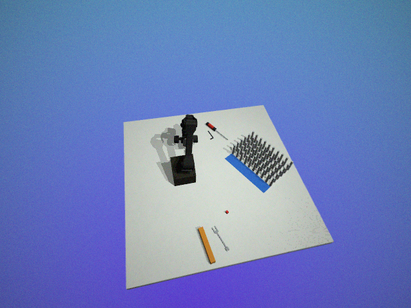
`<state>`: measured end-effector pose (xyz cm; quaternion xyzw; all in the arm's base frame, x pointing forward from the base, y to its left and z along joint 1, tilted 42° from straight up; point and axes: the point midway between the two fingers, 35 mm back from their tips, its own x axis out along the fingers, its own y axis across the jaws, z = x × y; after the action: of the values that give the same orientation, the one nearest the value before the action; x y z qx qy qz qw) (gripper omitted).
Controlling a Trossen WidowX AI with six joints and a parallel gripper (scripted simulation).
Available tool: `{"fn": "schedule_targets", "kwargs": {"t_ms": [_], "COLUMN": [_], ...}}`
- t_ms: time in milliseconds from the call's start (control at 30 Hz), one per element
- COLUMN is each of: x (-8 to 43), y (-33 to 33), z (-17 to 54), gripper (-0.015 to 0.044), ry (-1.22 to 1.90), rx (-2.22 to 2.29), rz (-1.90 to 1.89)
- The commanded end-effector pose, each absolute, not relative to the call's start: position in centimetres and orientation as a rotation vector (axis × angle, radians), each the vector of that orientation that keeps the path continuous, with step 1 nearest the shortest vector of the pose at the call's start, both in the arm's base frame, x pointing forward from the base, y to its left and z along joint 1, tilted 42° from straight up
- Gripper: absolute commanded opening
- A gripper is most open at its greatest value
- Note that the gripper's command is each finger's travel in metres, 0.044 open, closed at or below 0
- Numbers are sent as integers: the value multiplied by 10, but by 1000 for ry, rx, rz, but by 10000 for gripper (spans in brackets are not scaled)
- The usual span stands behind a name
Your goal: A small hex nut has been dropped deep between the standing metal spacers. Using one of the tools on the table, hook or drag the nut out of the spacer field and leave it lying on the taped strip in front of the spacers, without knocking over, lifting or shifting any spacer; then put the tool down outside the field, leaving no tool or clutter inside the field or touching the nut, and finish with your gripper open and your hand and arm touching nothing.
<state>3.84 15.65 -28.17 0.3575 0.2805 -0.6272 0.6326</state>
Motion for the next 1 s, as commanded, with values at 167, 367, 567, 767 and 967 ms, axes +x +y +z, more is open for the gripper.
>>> {"fn": "schedule_targets", "kwargs": {"t_ms": [167,367,567,767,967], "x": [39,37,35,33,29], "y": [157,179,195,196,196], "z": [-281,-257,-236,-236,-236], "gripper": [0,0,0,0,0], "ry": [637,648,657,714,844], "rx": [823,815,808,740,576], "rz": [-1432,-1433,-1433,-1394,-1296]}}
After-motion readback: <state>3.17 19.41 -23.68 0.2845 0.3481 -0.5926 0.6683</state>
